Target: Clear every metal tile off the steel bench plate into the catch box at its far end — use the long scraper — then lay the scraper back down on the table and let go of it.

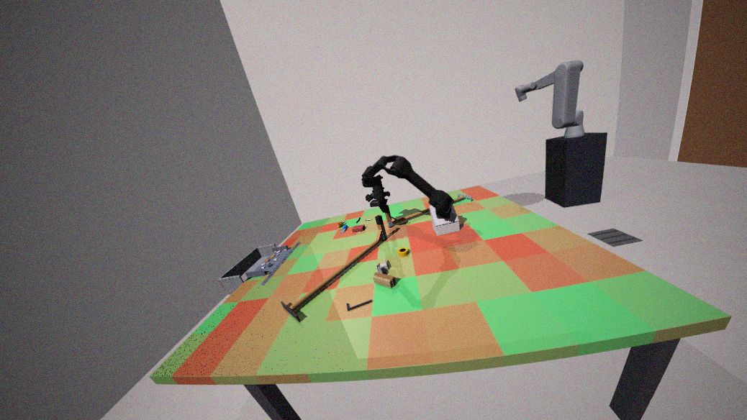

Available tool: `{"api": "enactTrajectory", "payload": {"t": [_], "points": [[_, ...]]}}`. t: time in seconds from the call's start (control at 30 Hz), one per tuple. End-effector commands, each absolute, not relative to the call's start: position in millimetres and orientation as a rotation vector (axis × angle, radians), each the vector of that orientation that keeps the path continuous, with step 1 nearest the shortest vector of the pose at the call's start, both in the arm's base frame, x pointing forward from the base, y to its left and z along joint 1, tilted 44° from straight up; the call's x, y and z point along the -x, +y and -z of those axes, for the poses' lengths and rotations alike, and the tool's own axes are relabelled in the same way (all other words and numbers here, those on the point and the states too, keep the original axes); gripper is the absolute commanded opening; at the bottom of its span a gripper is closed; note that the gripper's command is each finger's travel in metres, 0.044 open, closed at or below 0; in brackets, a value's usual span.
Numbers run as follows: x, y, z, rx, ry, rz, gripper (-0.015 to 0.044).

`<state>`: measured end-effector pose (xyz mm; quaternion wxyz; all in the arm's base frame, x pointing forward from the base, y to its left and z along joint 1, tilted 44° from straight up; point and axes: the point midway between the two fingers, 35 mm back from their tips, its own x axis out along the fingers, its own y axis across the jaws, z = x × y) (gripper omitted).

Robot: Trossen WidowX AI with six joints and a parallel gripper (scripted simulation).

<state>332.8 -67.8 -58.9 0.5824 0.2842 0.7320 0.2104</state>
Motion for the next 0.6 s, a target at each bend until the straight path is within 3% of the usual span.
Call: {"api": "enactTrajectory", "payload": {"t": [0.0, 0.57], "points": [[-330, -60, 66, -0.672, 1.713, -0.490, 0.0000], [-321, -38, 90, -0.673, 1.713, -0.490, 0.0000]]}}
